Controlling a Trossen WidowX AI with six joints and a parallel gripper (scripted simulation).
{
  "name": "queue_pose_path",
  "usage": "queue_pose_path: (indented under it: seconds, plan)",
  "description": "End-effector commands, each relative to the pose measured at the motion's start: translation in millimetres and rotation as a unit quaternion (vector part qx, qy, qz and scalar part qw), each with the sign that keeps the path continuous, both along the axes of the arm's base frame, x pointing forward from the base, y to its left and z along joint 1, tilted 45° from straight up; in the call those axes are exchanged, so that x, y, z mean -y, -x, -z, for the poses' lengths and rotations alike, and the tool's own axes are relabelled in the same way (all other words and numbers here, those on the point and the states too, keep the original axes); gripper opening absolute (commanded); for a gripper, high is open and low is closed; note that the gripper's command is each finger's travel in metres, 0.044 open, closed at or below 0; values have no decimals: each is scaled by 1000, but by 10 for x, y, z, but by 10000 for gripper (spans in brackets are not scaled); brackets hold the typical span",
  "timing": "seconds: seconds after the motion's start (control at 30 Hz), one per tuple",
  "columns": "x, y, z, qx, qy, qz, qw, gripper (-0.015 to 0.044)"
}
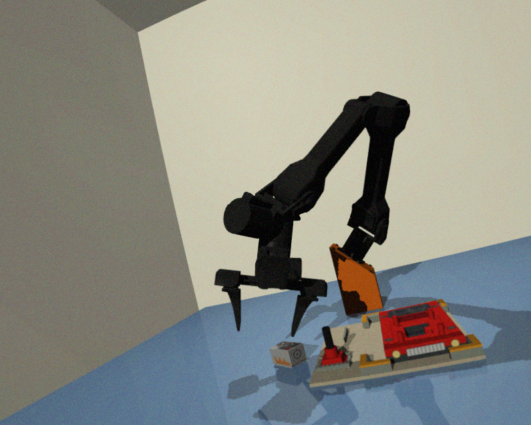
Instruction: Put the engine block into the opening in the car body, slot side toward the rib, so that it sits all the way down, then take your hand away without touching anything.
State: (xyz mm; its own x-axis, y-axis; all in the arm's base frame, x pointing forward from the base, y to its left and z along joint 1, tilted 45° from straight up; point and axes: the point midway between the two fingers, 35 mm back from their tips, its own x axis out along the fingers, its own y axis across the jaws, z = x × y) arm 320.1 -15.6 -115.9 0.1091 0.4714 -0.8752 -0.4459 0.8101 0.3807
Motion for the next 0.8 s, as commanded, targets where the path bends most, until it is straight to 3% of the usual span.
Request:
queue_pose_path:
  seconds: [0.0,0.53,0.77]
  plan:
    - [26,-24,-56,10,-15,-56,998,440]
    - [106,-1,-443,78,-121,-288,947,440]
    - [120,-11,-485,88,-132,-305,939,440]
